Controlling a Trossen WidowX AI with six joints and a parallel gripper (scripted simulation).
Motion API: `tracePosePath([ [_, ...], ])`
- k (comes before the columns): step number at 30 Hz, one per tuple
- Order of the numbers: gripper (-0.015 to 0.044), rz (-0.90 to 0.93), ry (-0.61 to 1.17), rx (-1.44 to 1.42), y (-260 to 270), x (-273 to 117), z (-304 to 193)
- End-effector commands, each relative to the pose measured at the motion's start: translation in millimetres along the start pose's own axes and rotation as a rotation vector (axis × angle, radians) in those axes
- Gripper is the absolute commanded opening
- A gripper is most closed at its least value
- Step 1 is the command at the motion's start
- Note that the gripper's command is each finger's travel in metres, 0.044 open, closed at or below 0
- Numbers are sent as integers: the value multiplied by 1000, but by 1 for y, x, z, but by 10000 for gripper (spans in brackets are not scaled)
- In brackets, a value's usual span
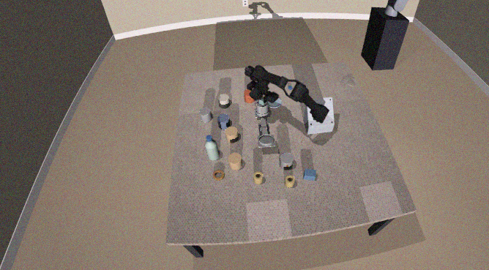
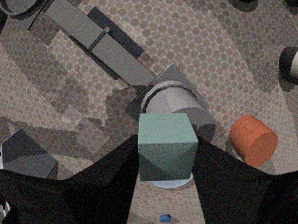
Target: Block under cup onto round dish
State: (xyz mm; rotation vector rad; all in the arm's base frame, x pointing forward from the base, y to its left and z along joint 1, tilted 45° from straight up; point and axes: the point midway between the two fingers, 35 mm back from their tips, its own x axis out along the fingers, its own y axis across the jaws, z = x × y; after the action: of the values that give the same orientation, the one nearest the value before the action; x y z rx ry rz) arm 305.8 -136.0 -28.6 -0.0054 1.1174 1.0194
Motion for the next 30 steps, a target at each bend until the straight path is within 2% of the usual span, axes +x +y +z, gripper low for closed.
tracePosePath([
  [1,0,8,5,4,-11,11,-29],
  [18,0,32,-12,-5,-32,68,-154],
  [23,0,34,-14,-7,-32,75,-158],
  [30,0,34,-15,-7,-30,112,-157],
])
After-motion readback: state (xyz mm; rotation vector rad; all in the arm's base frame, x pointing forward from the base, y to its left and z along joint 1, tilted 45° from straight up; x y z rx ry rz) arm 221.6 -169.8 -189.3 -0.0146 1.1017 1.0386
